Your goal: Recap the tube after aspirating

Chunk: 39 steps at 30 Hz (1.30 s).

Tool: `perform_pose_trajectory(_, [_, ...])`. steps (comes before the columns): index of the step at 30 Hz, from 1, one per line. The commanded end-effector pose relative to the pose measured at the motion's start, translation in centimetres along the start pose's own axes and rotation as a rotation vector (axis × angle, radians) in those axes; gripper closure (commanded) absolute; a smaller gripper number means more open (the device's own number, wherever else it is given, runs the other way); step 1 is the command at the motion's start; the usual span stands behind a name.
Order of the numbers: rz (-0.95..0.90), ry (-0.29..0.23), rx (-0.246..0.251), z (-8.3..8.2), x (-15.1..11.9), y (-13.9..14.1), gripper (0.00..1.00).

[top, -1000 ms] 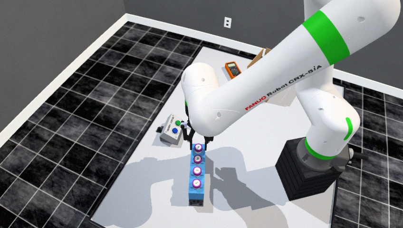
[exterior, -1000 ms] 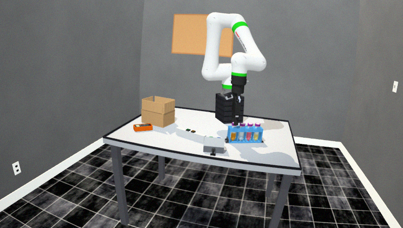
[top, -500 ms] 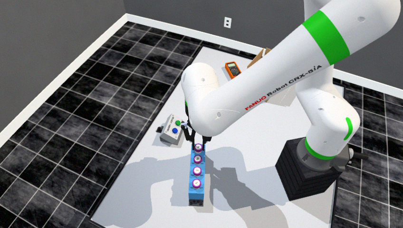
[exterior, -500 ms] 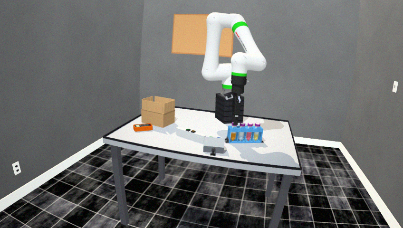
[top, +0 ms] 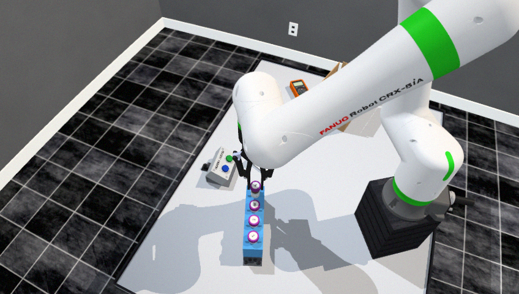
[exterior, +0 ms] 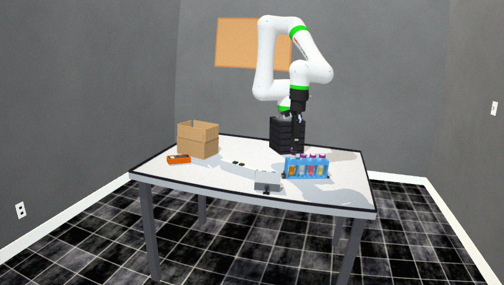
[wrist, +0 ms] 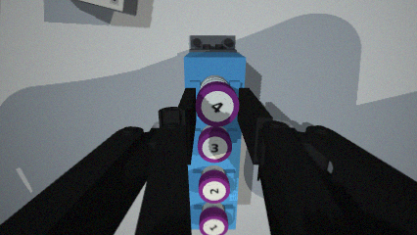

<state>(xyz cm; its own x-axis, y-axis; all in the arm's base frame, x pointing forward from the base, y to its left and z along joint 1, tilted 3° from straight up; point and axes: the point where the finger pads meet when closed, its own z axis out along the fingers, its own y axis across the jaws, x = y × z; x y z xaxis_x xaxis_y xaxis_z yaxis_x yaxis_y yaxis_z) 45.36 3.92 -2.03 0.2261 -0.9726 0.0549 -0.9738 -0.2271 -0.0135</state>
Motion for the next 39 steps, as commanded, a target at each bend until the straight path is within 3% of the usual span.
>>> perform_pose_trajectory(1, [0.000,0.000,0.001,-1.0,0.0,-0.1,0.70])
perform_pose_trajectory(2, [0.000,0.000,0.001,-1.0,0.0,-0.1,0.70])
perform_pose_trajectory(5, [-0.250,0.000,0.001,-1.0,2.3,1.0,0.70])
perform_pose_trajectory(9, [-0.315,0.001,0.001,-0.9,3.1,1.3,0.70])
perform_pose_trajectory(20, [-0.863,0.001,0.001,-0.9,8.6,3.8,0.70])
perform_pose_trajectory(26, [-0.863,0.001,0.001,-0.9,10.9,4.8,0.70])
perform_pose_trajectory(39, [-0.863,0.001,0.001,-0.9,20.4,9.1,0.70])
